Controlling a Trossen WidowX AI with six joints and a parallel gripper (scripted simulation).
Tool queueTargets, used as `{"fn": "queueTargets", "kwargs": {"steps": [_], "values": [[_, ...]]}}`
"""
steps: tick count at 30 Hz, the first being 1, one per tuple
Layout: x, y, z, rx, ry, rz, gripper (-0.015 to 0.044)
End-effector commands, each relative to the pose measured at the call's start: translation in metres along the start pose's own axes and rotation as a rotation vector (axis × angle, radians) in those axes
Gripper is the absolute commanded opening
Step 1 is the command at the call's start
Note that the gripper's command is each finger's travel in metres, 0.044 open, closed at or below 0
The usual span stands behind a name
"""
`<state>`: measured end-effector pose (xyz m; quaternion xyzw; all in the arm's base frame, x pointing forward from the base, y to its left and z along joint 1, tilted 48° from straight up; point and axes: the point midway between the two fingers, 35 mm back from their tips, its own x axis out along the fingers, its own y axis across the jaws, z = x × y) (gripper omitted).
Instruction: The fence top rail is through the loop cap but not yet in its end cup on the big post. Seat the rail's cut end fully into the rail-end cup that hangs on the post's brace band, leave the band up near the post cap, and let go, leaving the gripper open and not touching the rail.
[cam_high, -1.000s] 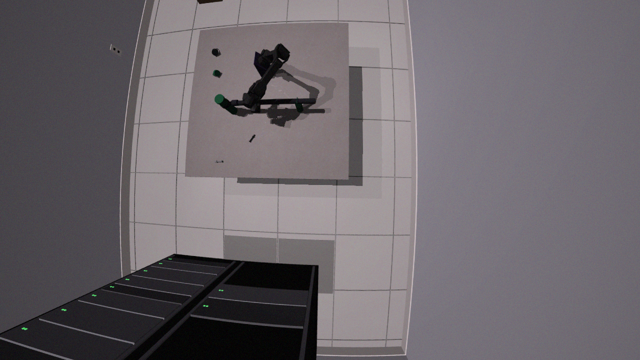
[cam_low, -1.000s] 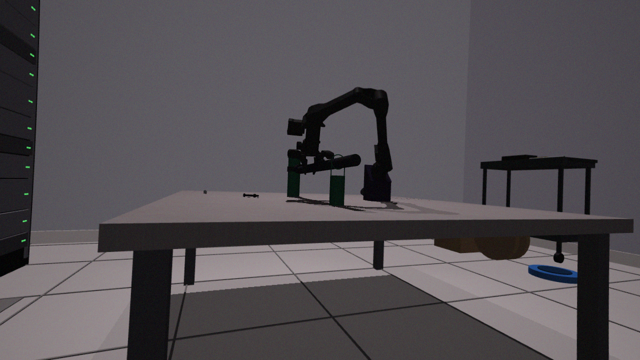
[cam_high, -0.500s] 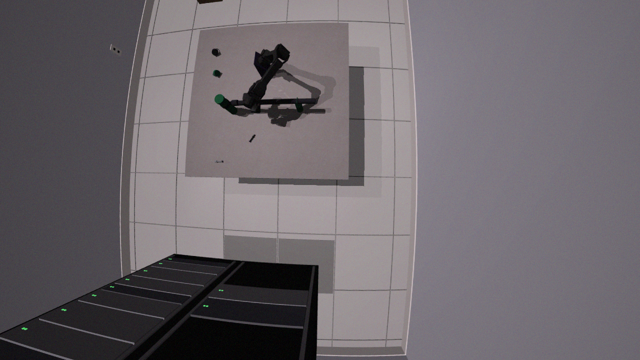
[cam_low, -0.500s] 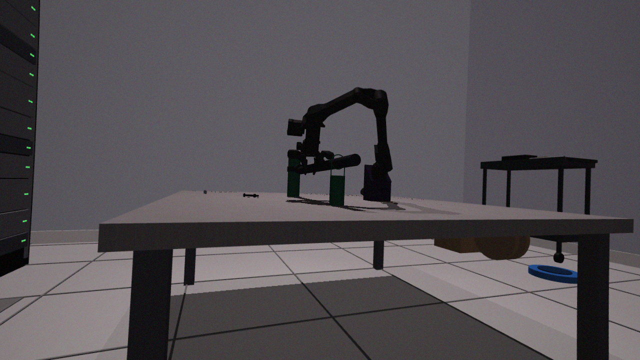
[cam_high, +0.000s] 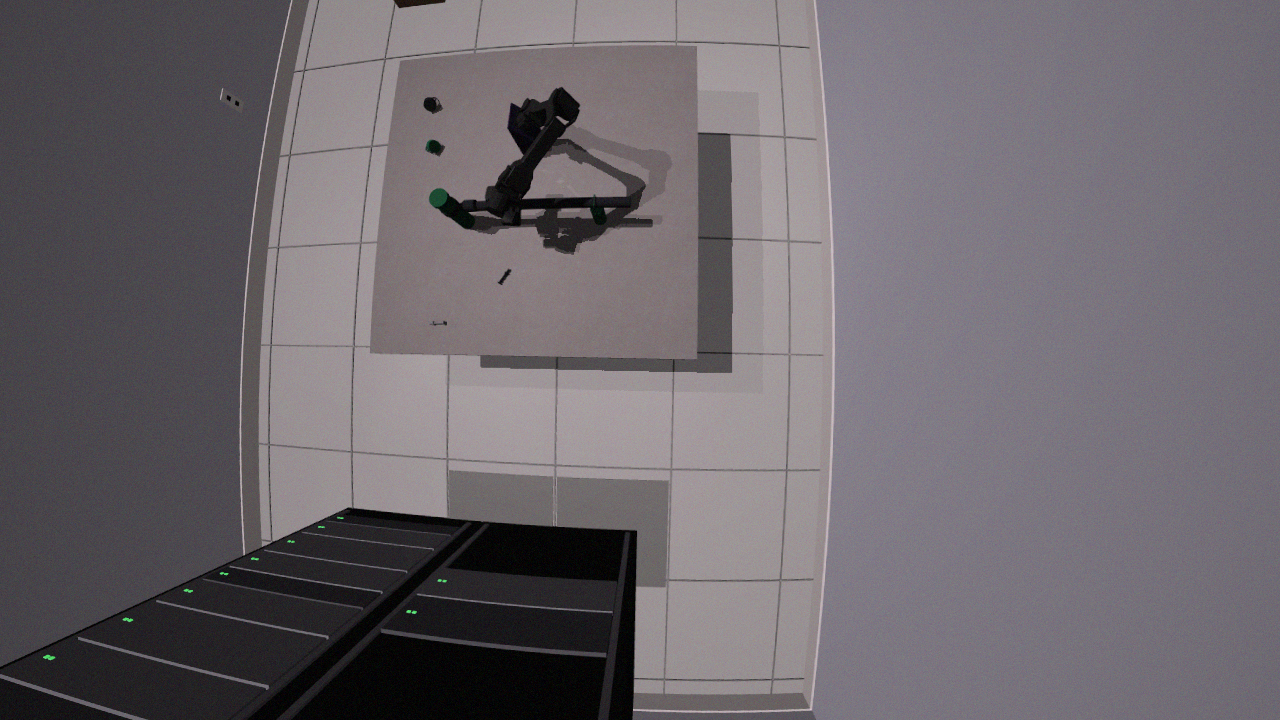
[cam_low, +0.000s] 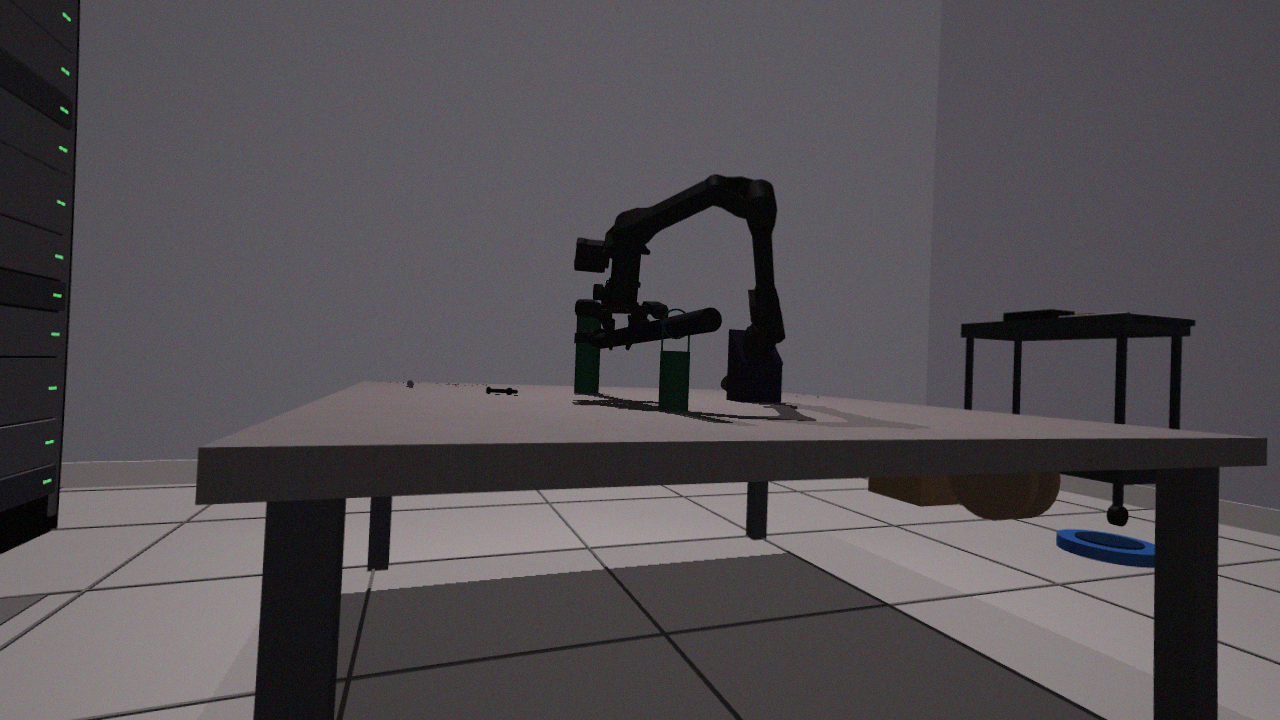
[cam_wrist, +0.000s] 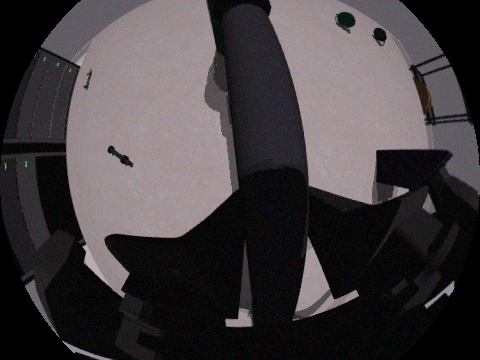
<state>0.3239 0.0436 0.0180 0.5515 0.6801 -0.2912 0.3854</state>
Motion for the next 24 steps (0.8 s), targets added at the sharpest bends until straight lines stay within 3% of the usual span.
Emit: {"fn": "queueTargets", "kwargs": {"steps": [1, 24], "values": [[-0.0019, 0.0004, 0.0018, 0.0, -0.005, 0.003, 0.0], [-0.0032, 0.0008, 0.0037, -0.001, -0.01, 0.003, 0.0]]}}
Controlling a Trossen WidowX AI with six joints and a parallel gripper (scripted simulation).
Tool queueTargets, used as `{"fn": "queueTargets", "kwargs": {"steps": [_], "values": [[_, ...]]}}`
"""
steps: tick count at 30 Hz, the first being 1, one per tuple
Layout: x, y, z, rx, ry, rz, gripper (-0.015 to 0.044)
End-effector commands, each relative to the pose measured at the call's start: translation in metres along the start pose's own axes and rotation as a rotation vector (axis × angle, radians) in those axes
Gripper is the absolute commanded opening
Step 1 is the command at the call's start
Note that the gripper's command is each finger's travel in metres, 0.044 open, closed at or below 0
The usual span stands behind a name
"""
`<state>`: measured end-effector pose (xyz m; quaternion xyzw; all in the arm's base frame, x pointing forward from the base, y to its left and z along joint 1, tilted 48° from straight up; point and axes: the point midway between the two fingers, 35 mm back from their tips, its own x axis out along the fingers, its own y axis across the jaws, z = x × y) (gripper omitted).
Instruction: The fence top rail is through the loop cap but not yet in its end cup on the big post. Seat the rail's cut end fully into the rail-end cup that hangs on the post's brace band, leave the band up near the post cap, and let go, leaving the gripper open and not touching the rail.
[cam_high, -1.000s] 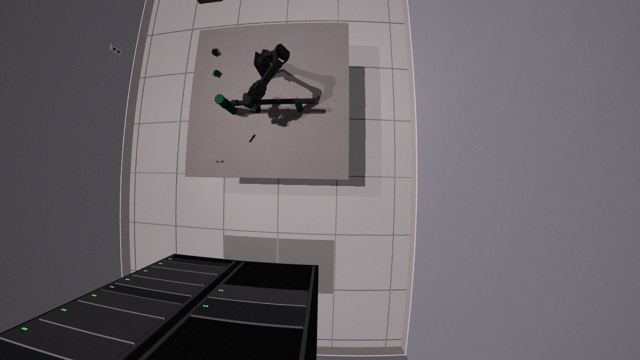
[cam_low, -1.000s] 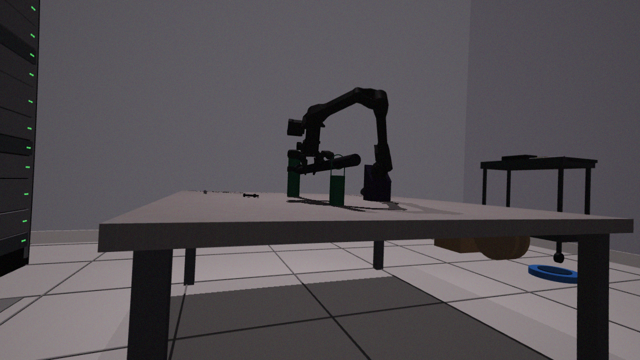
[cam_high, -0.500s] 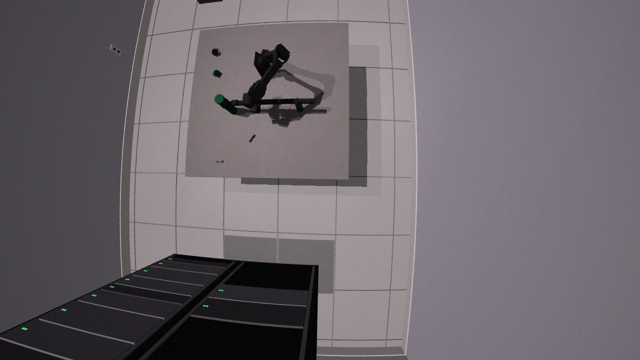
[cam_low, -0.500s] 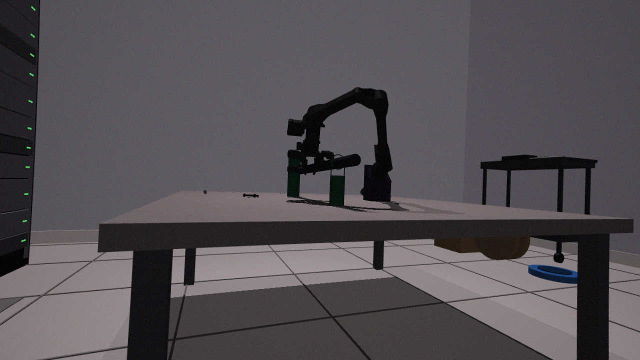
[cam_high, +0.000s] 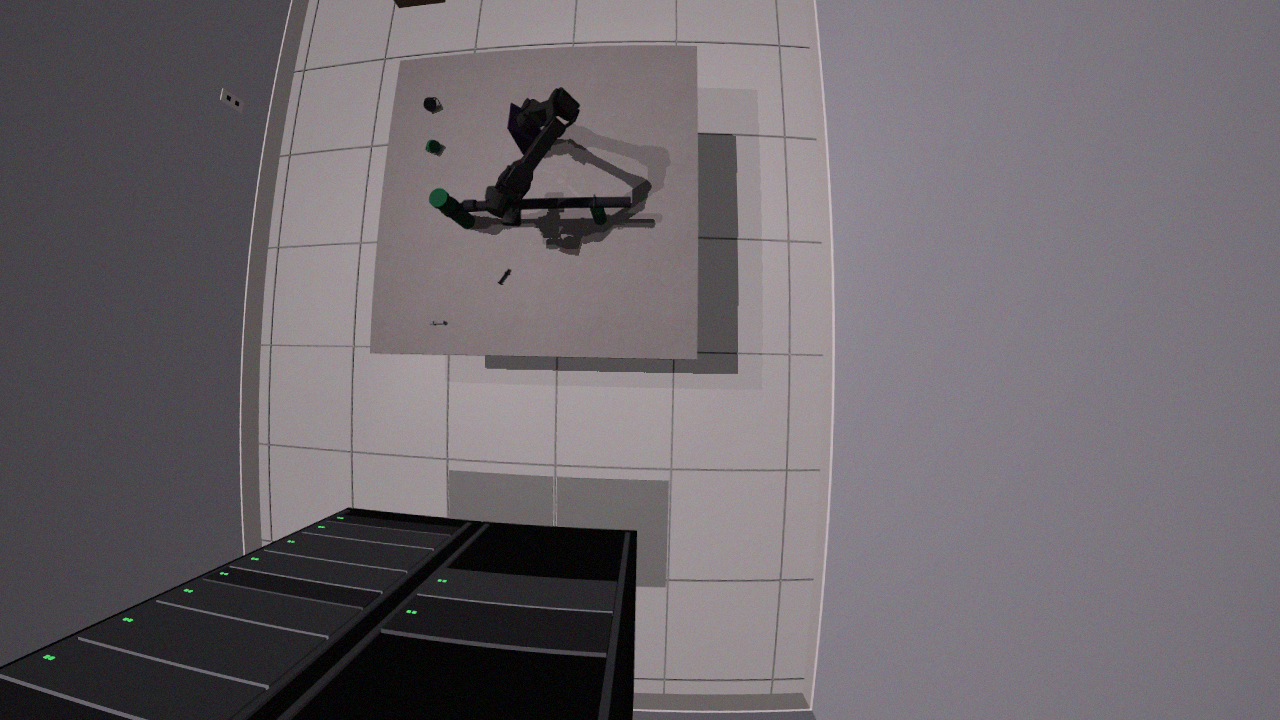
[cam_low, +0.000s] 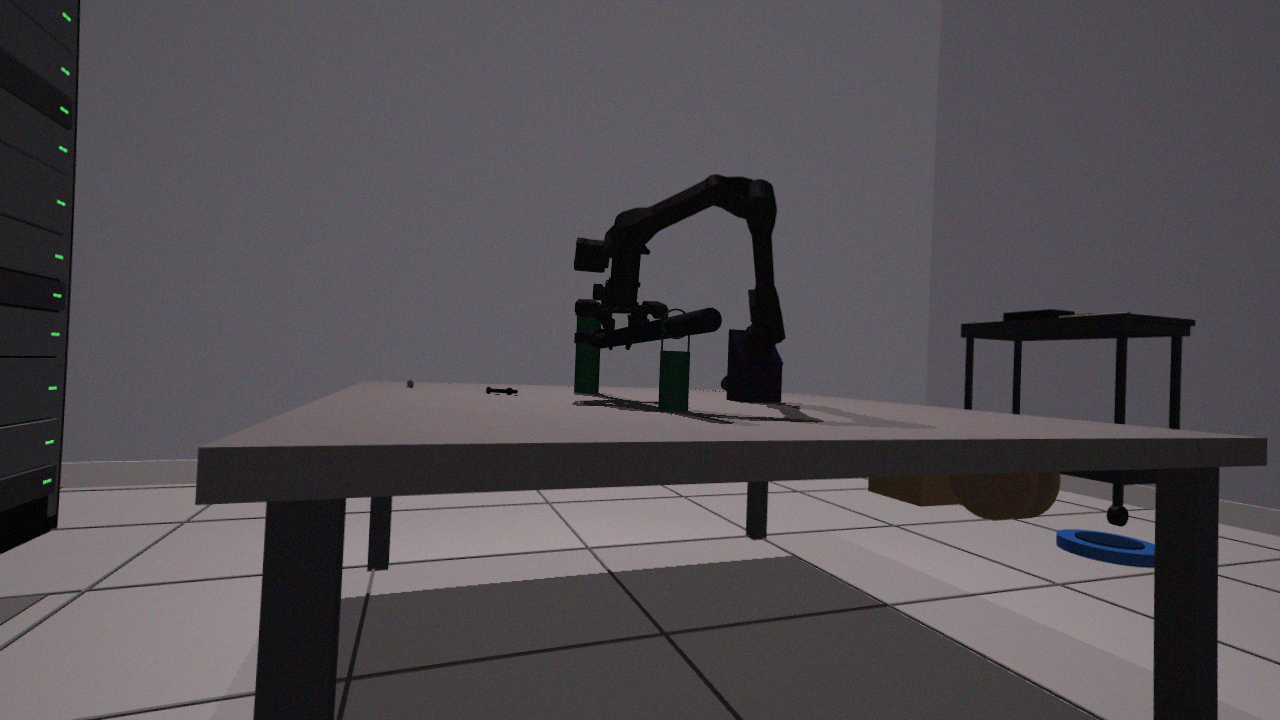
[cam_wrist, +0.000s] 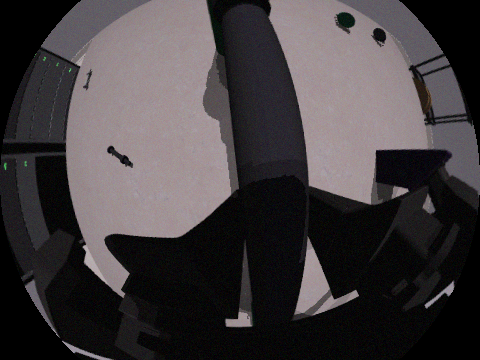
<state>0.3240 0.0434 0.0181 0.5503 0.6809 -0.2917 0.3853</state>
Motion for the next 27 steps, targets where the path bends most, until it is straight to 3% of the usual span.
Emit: {"fn": "queueTargets", "kwargs": {"steps": [1, 27], "values": [[-0.003, 0.0008, 0.0037, 0.0, -0.01, 0.006, 0.0], [-0.0043, 0.001, 0.0061, -0.001, -0.012, 0.006, 0.0]]}}
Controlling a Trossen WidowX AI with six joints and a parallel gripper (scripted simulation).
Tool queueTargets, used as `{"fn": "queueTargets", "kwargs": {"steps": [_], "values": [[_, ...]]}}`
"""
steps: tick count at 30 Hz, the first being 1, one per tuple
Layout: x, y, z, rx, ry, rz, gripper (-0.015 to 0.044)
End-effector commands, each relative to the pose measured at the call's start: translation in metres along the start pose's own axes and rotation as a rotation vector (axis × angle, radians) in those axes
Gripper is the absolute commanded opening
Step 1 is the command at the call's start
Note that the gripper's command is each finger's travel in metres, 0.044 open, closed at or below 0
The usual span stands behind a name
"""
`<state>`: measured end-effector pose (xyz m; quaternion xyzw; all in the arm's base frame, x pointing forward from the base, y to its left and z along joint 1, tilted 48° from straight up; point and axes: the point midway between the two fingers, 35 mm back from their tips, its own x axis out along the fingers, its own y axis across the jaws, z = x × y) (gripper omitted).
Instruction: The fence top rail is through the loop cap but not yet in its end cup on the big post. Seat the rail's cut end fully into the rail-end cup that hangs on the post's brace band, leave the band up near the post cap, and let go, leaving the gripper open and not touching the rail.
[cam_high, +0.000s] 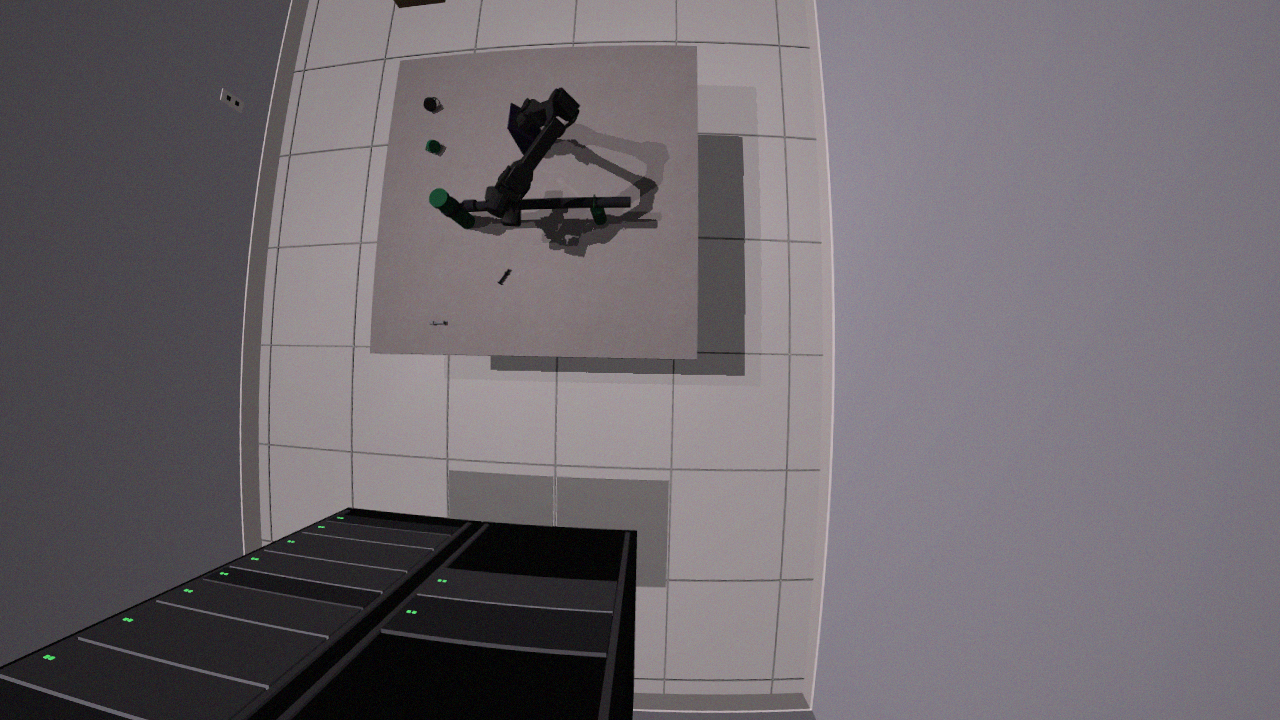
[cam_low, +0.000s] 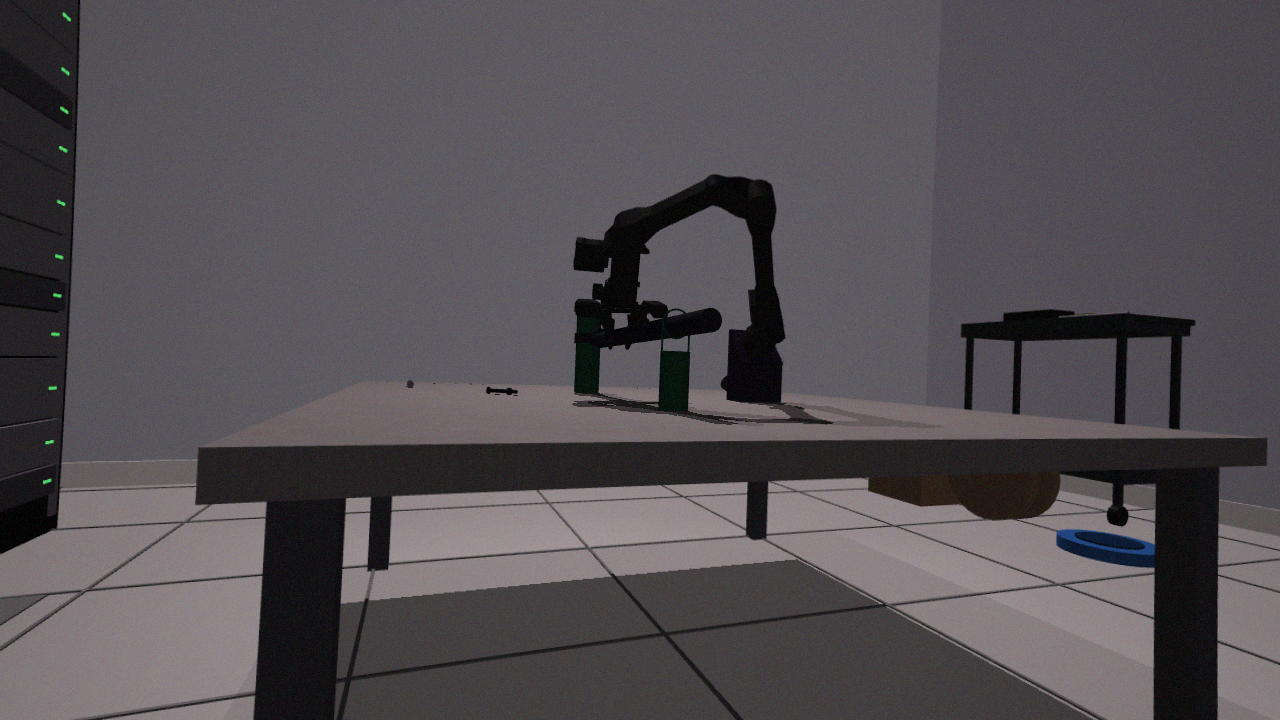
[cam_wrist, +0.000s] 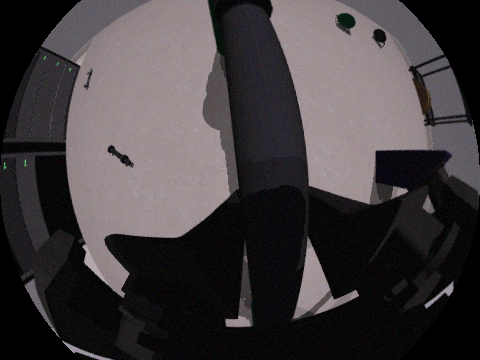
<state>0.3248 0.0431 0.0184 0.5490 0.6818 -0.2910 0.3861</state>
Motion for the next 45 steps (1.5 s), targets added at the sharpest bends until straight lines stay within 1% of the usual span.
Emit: {"fn": "queueTargets", "kwargs": {"steps": [1, 36, 37, 45], "values": [[-0.0038, 0.0002, 0.006, 0.002, -0.012, 0.008, 0.0], [-0.0052, 0.0003, 0.0095, 0.002, -0.013, 0.008, 0.0], [0.0, 0.0, 0.0002, -0.002, 0.005, -0.005, 0.0], [0.0, 0.0, 0.0009, -0.002, 0.005, -0.005, 0.0]]}}
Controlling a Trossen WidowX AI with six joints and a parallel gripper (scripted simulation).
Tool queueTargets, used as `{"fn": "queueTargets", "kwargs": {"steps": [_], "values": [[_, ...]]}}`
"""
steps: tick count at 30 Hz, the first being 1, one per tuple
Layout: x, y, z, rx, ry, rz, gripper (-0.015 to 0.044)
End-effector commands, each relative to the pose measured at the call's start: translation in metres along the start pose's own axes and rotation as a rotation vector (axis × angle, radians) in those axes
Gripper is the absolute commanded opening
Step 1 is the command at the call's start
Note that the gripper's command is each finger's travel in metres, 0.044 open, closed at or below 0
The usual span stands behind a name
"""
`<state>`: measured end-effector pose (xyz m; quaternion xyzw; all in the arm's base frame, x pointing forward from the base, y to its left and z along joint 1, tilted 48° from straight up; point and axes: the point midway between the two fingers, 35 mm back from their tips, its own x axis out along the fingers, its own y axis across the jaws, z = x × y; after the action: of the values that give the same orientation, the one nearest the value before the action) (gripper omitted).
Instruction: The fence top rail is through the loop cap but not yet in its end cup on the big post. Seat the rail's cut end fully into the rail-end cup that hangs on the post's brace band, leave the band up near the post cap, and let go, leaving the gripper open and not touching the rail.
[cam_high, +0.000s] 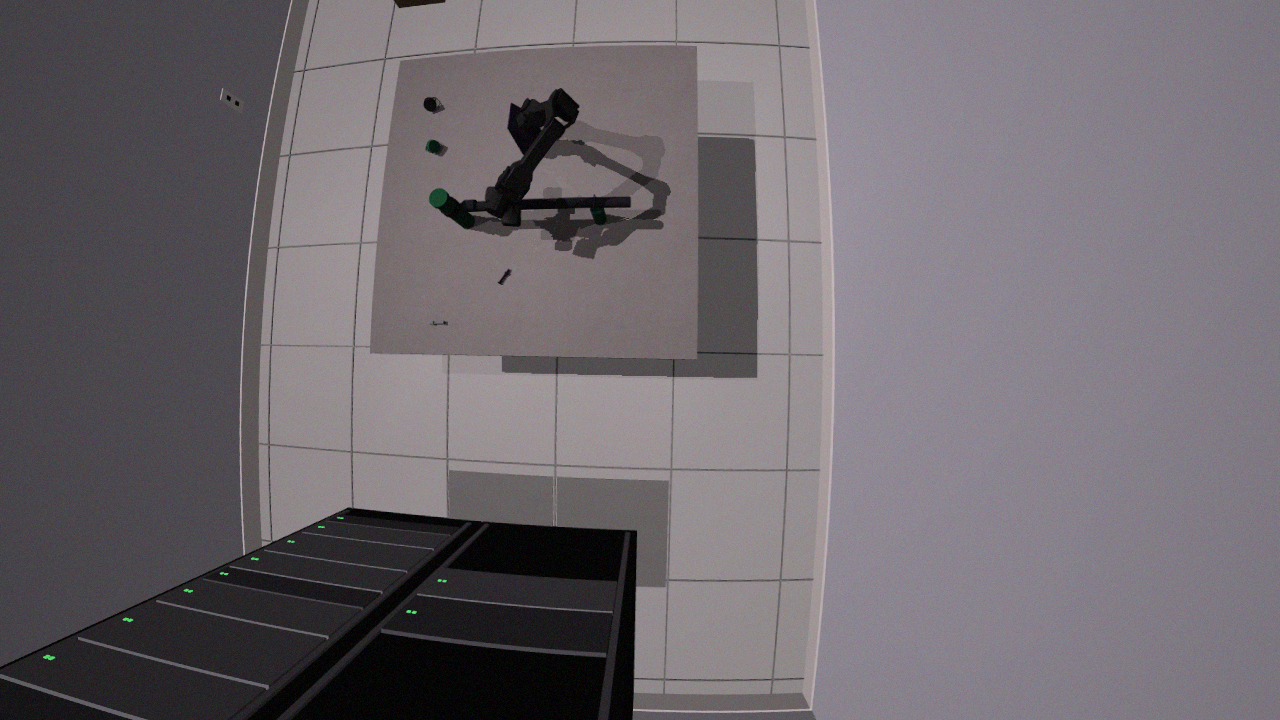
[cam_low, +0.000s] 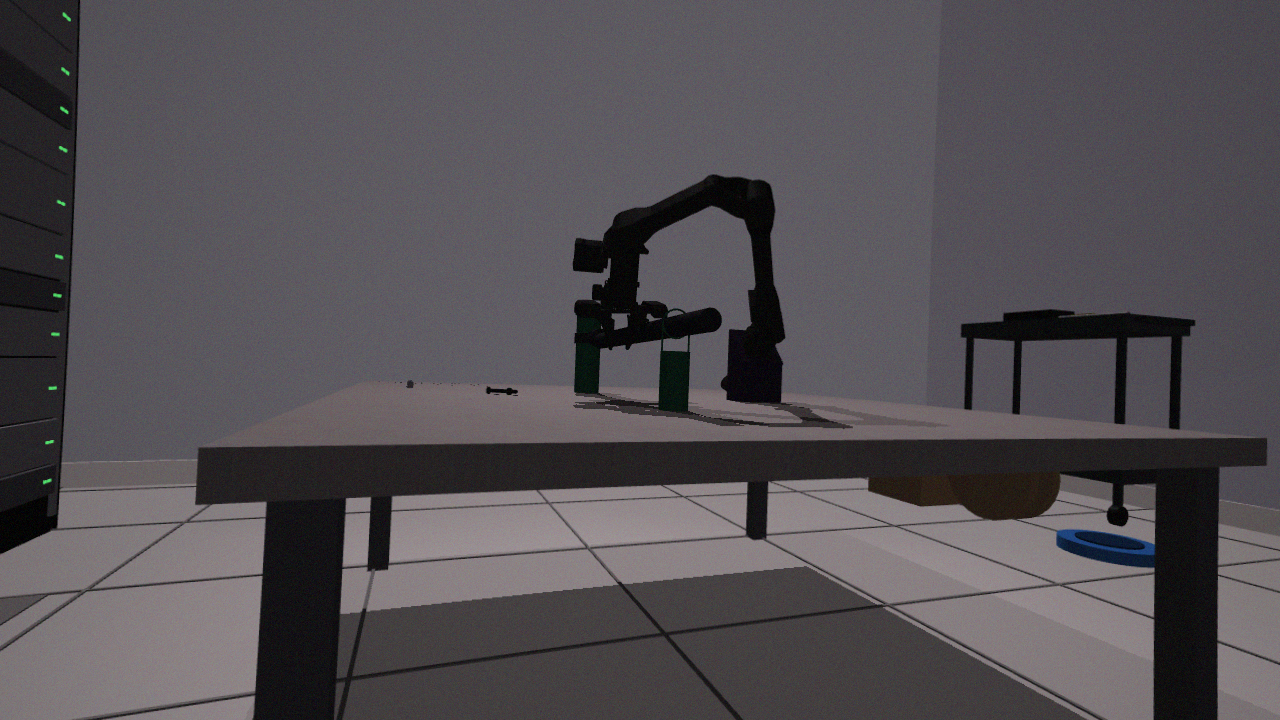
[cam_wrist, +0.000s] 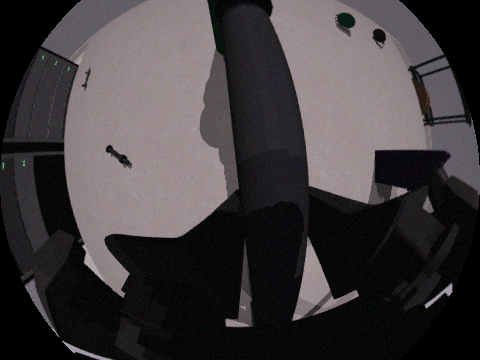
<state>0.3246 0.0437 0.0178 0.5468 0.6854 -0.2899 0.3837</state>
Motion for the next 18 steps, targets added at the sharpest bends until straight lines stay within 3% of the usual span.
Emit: {"fn": "queueTargets", "kwargs": {"steps": [1, 18], "values": [[-0.0009, 0.0002, 0.0015, 0.001, -0.001, 0.002, 0.0], [-0.003, 0.0005, 0.0088, 0.001, -0.002, 0.002, 0.0]]}}
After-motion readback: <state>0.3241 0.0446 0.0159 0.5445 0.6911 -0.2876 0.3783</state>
